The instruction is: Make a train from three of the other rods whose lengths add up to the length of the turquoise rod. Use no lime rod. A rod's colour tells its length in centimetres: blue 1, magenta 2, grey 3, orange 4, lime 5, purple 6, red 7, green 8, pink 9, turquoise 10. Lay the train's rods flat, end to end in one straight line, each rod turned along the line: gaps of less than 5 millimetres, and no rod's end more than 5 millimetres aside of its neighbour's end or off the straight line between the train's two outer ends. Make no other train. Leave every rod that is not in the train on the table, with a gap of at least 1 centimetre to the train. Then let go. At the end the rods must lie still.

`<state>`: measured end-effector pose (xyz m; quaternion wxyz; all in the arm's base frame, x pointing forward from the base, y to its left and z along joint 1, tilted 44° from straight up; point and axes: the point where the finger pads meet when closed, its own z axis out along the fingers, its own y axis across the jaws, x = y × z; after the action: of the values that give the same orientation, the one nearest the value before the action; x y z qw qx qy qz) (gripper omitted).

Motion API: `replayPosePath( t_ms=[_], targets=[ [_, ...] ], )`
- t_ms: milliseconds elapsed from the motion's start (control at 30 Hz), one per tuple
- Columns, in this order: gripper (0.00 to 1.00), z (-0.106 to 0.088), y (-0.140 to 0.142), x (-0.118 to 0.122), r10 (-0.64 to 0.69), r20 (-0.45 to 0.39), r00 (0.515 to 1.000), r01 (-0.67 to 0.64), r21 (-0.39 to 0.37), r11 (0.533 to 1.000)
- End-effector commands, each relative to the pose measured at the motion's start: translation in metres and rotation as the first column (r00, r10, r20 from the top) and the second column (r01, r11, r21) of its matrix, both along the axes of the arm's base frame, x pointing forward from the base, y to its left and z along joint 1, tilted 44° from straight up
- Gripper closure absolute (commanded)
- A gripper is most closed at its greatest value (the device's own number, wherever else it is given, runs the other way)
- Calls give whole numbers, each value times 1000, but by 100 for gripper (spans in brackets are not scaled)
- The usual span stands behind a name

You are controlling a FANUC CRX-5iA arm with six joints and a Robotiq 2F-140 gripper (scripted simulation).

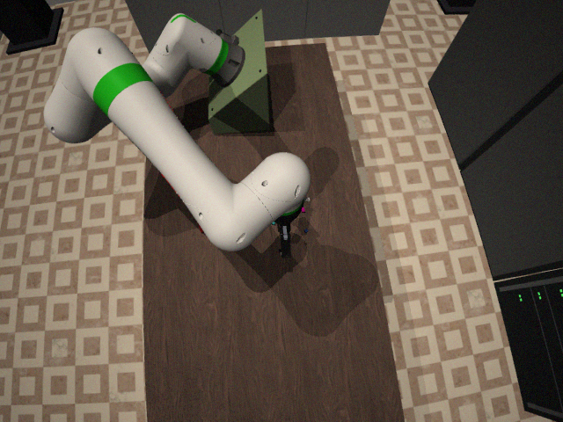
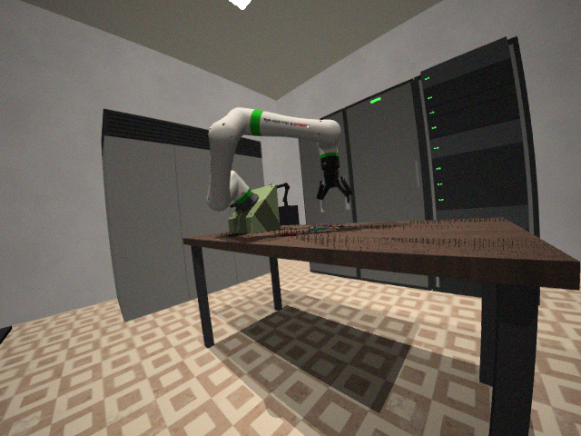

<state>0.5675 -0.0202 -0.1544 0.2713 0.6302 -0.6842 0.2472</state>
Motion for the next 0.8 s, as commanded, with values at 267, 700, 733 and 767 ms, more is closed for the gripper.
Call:
replayPosePath(
  t_ms=[267,700,733,767],
  targets=[
    [0,-37,43,-5,269,-257,928,-264,54,963],
    [85,-53,60,-10,372,-350,860,-363,94,927],
    [85,-53,60,-10,372,-350,860,-363,94,927],
    [85,-53,60,-10,372,-350,860,-363,94,927]
  ],
)
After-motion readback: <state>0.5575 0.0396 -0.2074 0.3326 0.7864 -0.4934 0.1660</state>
